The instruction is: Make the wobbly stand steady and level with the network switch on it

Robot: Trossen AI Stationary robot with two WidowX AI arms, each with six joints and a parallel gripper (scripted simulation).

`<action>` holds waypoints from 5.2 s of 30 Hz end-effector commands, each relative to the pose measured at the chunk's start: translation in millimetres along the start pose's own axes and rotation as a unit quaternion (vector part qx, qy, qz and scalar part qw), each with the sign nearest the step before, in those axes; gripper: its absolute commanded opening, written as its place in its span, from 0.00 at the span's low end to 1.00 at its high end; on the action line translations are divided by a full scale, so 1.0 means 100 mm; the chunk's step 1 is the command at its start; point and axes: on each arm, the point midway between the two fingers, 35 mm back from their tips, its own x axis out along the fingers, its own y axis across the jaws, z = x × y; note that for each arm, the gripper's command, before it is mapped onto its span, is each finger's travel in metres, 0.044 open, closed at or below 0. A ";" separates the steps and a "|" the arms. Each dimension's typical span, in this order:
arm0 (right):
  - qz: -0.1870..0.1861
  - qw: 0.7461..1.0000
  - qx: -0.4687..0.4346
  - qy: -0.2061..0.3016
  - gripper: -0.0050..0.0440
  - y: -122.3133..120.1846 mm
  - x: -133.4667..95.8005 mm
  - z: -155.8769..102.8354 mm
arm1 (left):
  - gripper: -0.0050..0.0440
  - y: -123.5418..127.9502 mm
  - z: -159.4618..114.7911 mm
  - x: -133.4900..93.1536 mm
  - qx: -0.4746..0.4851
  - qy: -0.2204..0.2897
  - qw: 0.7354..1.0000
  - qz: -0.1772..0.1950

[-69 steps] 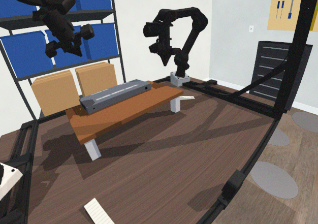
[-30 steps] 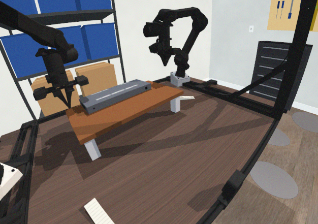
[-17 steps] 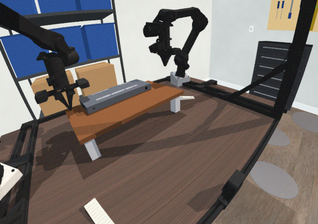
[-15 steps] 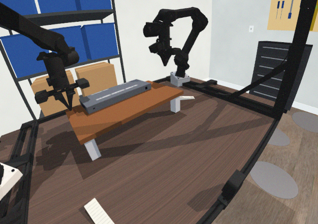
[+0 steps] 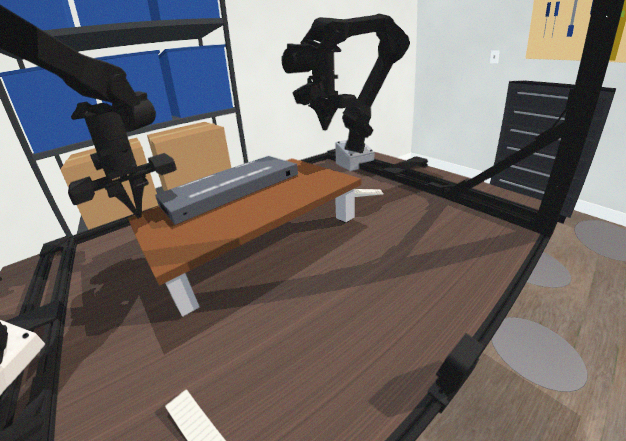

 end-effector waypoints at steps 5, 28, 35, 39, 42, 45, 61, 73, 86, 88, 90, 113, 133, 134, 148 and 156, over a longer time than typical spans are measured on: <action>0.000 1.000 0.000 0.000 0.10 0.00 0.00 0.00 | 0.10 0.00 0.00 0.10 -0.002 0.005 1.000 0.004; 0.000 1.000 0.000 0.000 0.10 0.00 0.00 0.00 | 0.10 0.00 0.00 -0.60 -0.001 0.000 1.000 0.000; 0.000 1.000 0.000 0.000 0.10 0.00 0.00 0.00 | 0.10 0.00 0.00 -0.60 -0.001 0.000 1.000 0.000; 0.000 1.000 0.000 0.000 0.10 0.00 0.00 0.00 | 0.10 0.00 0.00 -0.60 -0.001 0.000 1.000 0.000; 0.000 1.000 0.000 0.000 0.10 0.00 0.00 0.00 | 0.10 0.00 0.00 -0.60 -0.001 0.000 1.000 0.000; 0.000 1.000 0.000 0.000 0.10 0.00 0.00 0.00 | 0.10 -0.08 0.07 -0.64 0.013 -0.022 1.000 -0.018; 0.000 1.000 0.000 0.000 0.10 0.00 0.00 0.00 | 0.10 -0.93 0.56 -1.56 0.163 -0.246 0.937 -0.187; 0.000 1.000 0.000 0.000 0.10 0.00 0.00 0.00 | 0.10 -1.44 0.58 -2.84 0.258 -0.446 0.802 -0.302; 0.000 1.000 0.000 0.000 0.10 0.00 0.00 0.00 | 0.10 -1.56 0.33 -3.79 0.294 -0.566 0.681 -0.359; 0.000 1.000 0.000 0.000 0.10 0.00 0.00 0.00 | 0.10 -1.56 0.24 -4.05 0.300 -0.598 0.645 -0.371; 0.000 1.000 0.000 0.000 0.10 0.00 0.00 0.00 | 0.10 -1.56 0.19 -4.18 0.302 -0.613 0.626 -0.376; 0.000 1.000 0.000 0.000 0.10 0.00 0.00 0.00 | 0.10 -1.21 -0.58 -5.41 0.300 -0.748 0.415 -0.422; 0.000 1.000 0.000 0.000 0.10 0.00 0.00 0.00 | 0.10 -0.35 -1.73 -6.49 0.238 -0.858 0.142 -0.431; 0.000 1.000 0.000 0.000 0.10 0.00 0.00 0.00 | 0.10 -0.27 -1.81 -6.55 0.231 -0.864 0.122 -0.430; 0.000 1.000 0.000 0.000 0.10 0.00 0.00 0.00 | 0.10 0.34 -2.43 -6.81 0.174 -0.890 -0.013 -0.422; 0.000 1.000 0.000 0.000 0.10 0.00 0.00 0.00 | 0.10 0.75 -2.81 -6.92 0.126 -0.899 -0.102 -0.406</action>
